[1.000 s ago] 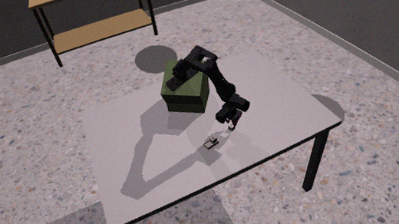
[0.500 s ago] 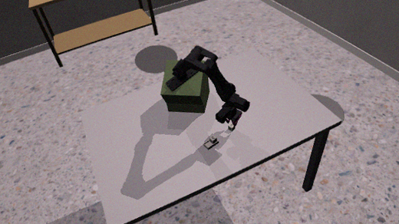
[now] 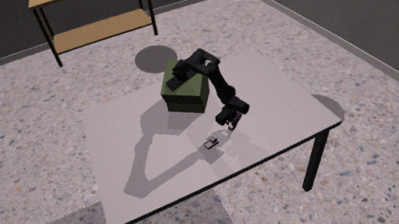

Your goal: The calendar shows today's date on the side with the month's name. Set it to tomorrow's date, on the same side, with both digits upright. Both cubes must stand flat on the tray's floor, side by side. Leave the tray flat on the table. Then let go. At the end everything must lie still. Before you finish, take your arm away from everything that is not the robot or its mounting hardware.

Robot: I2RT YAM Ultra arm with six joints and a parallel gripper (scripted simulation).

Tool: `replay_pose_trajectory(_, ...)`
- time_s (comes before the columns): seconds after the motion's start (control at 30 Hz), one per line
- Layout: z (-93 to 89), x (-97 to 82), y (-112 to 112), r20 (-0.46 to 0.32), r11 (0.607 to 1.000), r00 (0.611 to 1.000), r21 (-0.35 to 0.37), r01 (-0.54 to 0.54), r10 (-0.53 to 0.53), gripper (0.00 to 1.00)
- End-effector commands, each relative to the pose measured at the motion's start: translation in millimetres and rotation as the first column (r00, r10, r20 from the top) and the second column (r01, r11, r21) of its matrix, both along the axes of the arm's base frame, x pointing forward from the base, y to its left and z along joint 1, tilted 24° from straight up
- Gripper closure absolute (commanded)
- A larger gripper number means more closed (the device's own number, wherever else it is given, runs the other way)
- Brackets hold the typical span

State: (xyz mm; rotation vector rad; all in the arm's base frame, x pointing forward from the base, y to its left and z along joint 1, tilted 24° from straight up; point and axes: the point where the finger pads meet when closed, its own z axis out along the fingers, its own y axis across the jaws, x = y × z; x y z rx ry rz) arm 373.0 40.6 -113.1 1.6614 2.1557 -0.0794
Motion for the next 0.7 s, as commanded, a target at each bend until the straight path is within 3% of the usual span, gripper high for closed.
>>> replay_pose_trajectory(0.0,-0.1,5.5,1.1,0.014,1.0,1.0,0.002,-0.006,0.006,0.55)
replay_pose_trajectory(0.67,-6.7,7.7,-1.0,0.014,1.0,1.0,0.002,-0.006,0.006,0.55)
